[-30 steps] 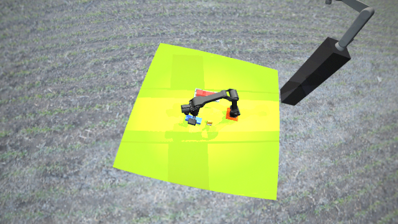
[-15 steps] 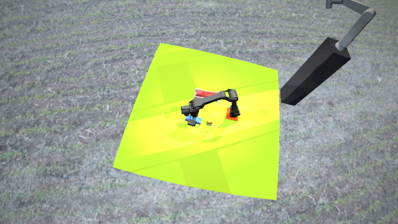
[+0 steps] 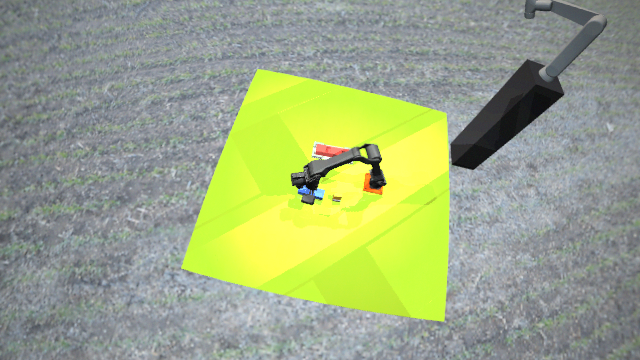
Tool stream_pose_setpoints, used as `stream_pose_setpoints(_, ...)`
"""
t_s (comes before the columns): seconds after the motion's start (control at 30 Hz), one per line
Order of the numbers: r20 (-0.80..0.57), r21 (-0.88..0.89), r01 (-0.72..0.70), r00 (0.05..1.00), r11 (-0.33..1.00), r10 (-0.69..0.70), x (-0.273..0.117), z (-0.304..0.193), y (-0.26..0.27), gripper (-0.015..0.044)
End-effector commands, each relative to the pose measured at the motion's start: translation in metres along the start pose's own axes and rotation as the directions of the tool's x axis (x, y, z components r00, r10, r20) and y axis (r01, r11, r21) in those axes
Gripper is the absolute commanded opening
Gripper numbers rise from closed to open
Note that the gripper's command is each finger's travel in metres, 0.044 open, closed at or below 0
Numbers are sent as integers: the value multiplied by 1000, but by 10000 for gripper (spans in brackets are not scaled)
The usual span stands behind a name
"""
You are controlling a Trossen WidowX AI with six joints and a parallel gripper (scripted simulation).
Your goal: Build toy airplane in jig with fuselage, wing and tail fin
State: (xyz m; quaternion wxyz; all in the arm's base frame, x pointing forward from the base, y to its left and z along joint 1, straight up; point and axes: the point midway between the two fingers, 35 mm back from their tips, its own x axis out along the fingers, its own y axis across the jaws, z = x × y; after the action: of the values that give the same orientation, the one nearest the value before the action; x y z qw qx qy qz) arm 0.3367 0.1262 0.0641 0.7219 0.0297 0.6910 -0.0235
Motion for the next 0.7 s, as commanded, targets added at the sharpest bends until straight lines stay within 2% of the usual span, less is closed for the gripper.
stream_pose_setpoints(0.0,-12,6,1,1000,1000,-1,9,-3,-1,440)
stream_pose_setpoints(0.03,-12,6,1,1000,1000,-1,10,-3,-1,440)
stream_pose_setpoints(0.37,-12,6,1,1000,1000,-1,10,-3,-1,177)
stream_pose_setpoints(0.57,-12,6,1,1000,1000,-1,10,-3,-1,138)
stream_pose_setpoints(0.67,-12,6,1,1000,1000,-1,8,-3,0,59)
